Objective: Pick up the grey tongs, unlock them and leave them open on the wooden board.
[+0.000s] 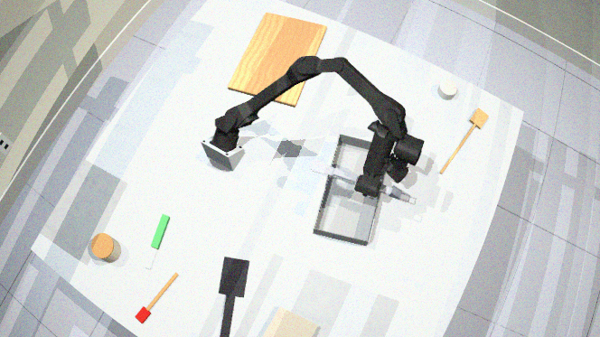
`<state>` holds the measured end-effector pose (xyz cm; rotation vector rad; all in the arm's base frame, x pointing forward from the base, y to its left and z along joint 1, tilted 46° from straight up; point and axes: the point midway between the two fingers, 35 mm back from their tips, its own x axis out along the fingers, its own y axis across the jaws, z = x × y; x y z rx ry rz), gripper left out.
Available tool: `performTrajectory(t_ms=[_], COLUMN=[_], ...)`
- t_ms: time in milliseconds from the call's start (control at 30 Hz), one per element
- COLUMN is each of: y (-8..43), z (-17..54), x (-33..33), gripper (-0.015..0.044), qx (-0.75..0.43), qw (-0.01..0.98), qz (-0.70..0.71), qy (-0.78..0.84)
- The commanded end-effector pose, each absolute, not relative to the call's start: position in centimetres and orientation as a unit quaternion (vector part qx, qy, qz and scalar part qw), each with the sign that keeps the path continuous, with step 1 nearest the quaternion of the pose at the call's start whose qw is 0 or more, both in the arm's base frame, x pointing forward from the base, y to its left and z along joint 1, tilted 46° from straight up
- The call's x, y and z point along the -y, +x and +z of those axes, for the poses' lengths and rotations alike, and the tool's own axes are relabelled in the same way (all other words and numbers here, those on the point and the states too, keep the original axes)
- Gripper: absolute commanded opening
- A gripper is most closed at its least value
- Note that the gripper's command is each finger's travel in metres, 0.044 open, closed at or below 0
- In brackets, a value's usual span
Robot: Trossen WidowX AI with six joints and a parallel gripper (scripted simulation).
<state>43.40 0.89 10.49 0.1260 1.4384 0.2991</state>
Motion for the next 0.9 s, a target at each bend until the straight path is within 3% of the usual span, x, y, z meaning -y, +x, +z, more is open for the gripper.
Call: performTrajectory(t_ms=[0, 367, 867], y=[43.15, 43.05, 42.36], z=[11.15, 11.01, 10.69], x=[-0.43, -0.48, -0.75], gripper=[-0.015, -0.015, -0.015], qx=[-0.657, -0.659, -0.63], qw=[0.739, 0.734, 0.681], qz=[0.139, 0.152, 0.311], qy=[0.055, 0.063, 0.205])
